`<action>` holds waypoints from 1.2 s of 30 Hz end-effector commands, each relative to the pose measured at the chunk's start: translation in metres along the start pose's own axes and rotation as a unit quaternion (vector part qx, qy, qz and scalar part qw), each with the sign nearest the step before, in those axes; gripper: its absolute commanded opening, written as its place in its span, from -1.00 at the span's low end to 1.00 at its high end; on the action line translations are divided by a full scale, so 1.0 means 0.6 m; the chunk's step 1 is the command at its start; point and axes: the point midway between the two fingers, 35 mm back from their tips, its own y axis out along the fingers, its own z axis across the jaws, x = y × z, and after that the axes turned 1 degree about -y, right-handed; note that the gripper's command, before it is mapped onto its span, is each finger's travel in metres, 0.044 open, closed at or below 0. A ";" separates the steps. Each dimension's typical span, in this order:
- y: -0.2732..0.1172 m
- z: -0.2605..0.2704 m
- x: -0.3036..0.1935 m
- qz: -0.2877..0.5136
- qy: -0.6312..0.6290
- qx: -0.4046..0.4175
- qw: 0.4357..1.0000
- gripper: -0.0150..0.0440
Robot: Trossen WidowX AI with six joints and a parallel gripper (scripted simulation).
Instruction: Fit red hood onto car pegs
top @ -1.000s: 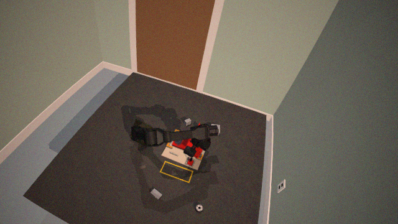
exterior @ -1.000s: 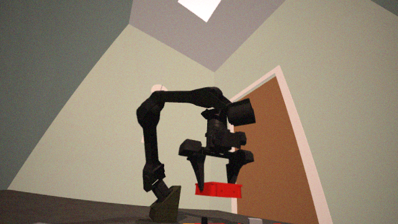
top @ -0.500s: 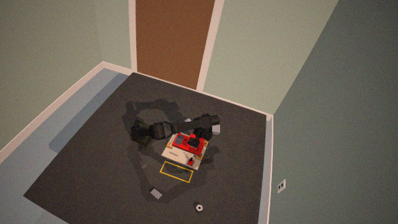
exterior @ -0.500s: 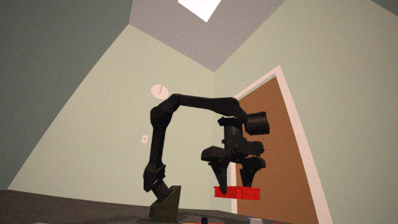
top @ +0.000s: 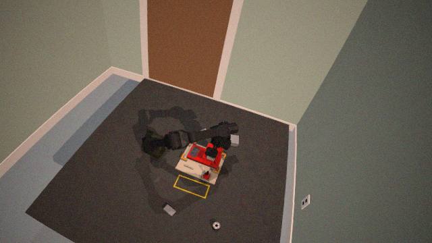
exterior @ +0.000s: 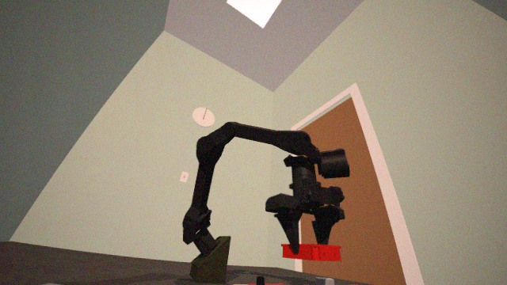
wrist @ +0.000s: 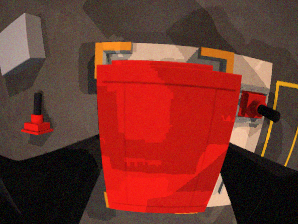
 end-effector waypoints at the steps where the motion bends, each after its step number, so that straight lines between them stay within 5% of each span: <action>1: 0.034 -0.002 -0.006 0.006 -0.005 -0.005 1.000 -0.49; 36: 0.068 -0.001 -0.008 0.006 -0.005 -0.005 1.000 -0.49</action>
